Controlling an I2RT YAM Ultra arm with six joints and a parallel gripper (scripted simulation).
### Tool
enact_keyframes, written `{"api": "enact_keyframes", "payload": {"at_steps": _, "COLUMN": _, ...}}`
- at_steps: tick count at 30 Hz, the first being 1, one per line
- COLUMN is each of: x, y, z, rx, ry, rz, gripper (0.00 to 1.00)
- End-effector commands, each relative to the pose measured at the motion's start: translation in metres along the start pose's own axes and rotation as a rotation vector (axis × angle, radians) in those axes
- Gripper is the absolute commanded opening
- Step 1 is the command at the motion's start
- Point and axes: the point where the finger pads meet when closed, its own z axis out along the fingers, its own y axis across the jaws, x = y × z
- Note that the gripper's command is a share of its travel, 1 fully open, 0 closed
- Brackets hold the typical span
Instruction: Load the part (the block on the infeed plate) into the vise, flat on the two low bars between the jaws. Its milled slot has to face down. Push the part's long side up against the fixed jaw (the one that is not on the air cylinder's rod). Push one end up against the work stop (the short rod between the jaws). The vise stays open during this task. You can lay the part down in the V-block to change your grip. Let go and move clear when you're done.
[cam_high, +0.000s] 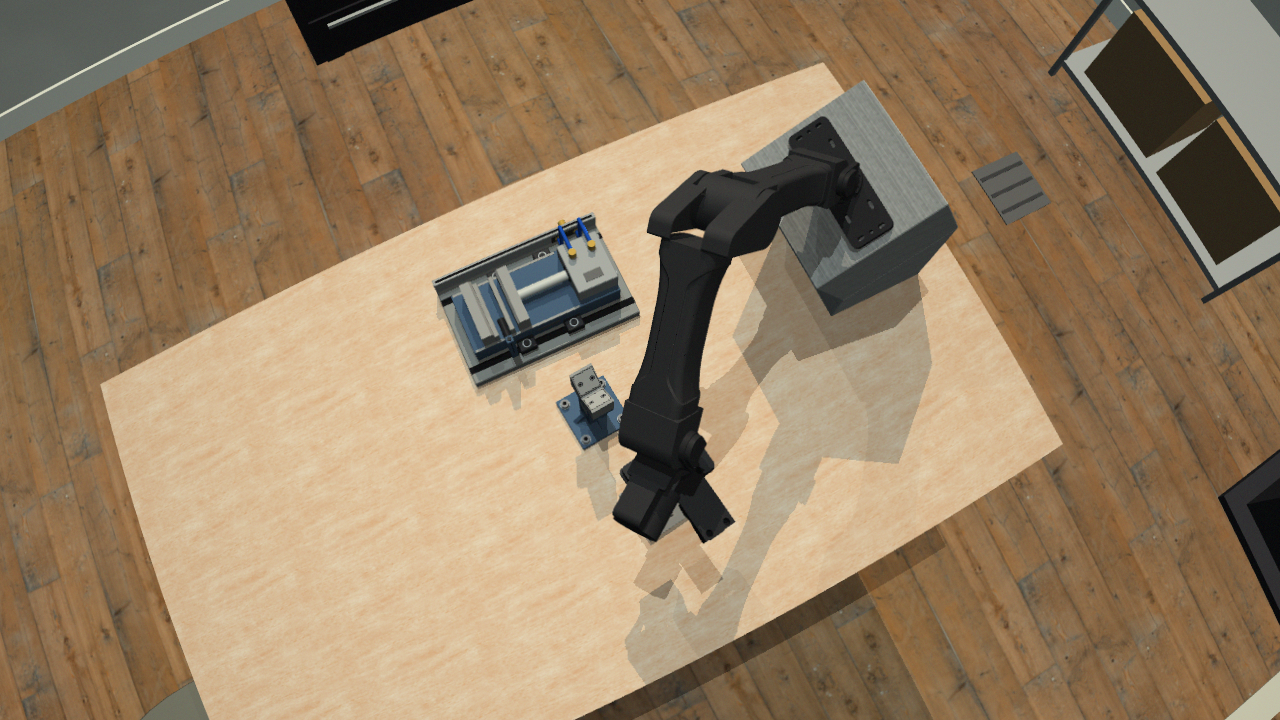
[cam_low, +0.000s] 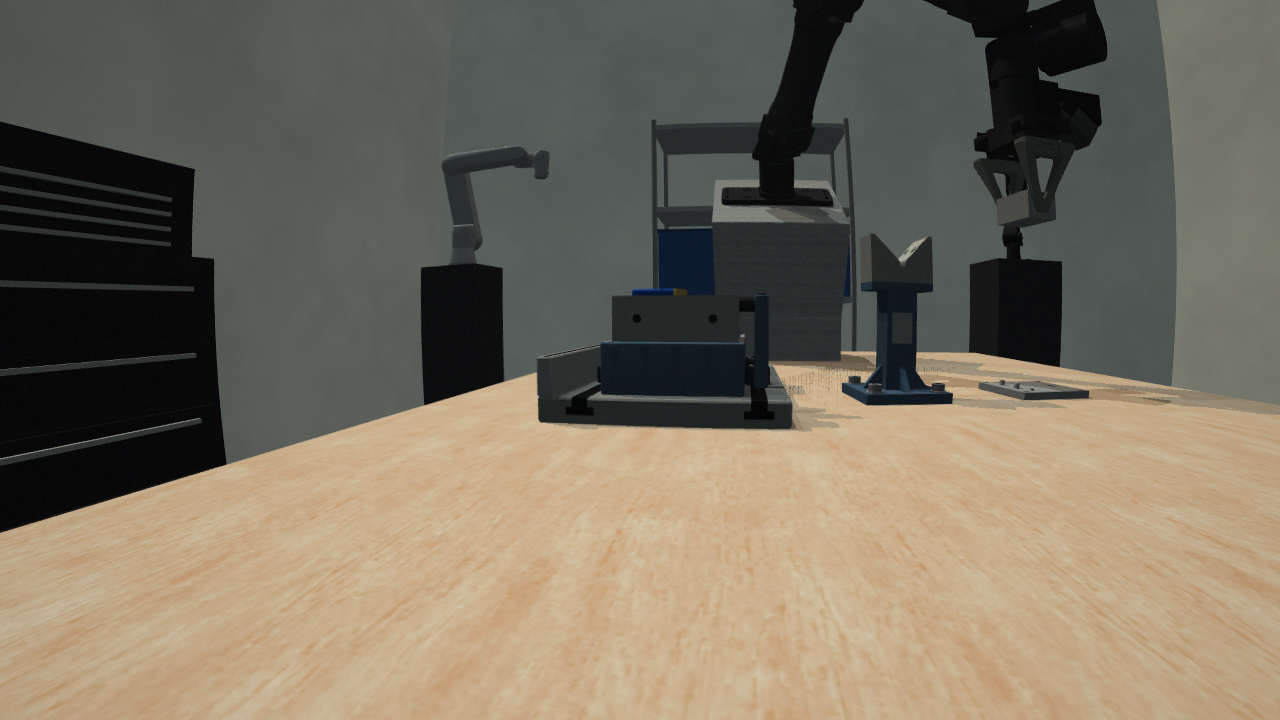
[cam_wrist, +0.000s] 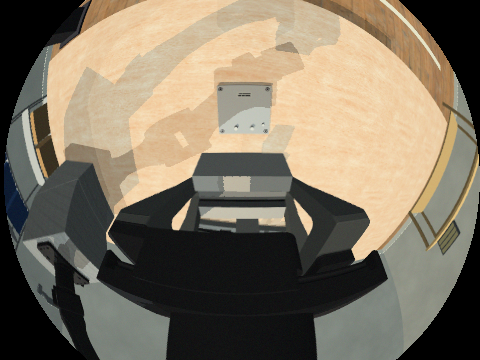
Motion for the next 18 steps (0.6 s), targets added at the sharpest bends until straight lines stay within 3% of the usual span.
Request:
{"api": "enact_keyframes", "payload": {"at_steps": 1, "x": -0.004, "y": -0.010, "z": -0.035, "rx": 0.035, "ry": -0.025, "rz": 0.010, "gripper": 0.00}}
{"api": "enact_keyframes", "payload": {"at_steps": 18, "x": -0.004, "y": -0.009, "z": -0.050, "rx": 0.033, "ry": -0.029, "rz": 0.010, "gripper": 0.00}}
